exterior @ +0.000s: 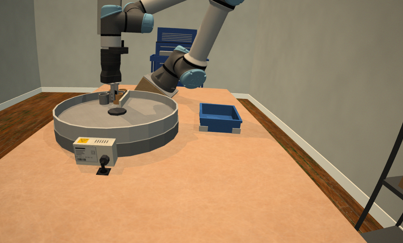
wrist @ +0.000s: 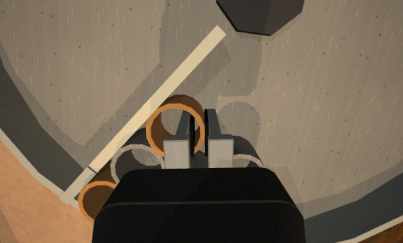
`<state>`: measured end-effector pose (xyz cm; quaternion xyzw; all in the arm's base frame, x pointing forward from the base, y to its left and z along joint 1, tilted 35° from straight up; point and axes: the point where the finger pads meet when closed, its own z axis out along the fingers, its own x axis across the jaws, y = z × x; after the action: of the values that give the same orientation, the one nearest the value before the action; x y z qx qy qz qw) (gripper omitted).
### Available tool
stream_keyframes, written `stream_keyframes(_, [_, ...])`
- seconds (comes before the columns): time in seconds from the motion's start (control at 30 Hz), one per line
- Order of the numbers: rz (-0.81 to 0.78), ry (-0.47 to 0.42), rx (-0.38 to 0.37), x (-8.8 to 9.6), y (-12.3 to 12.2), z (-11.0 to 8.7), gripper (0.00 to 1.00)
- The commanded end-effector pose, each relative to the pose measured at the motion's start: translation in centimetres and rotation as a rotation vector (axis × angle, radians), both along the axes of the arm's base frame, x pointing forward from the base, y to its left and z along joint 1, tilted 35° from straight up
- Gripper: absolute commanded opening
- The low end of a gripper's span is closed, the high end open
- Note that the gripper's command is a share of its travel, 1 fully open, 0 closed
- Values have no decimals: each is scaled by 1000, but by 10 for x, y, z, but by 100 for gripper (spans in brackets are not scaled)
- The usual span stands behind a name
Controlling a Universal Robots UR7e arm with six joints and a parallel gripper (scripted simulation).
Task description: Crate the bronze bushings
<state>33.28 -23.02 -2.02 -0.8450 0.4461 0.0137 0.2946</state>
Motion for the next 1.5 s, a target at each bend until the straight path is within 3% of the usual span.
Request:
stream_keyframes(0.0, [0,0,-1,0,-1,0,0])
stream_keyframes(1.47, [2,3,6,2,-4,1,0])
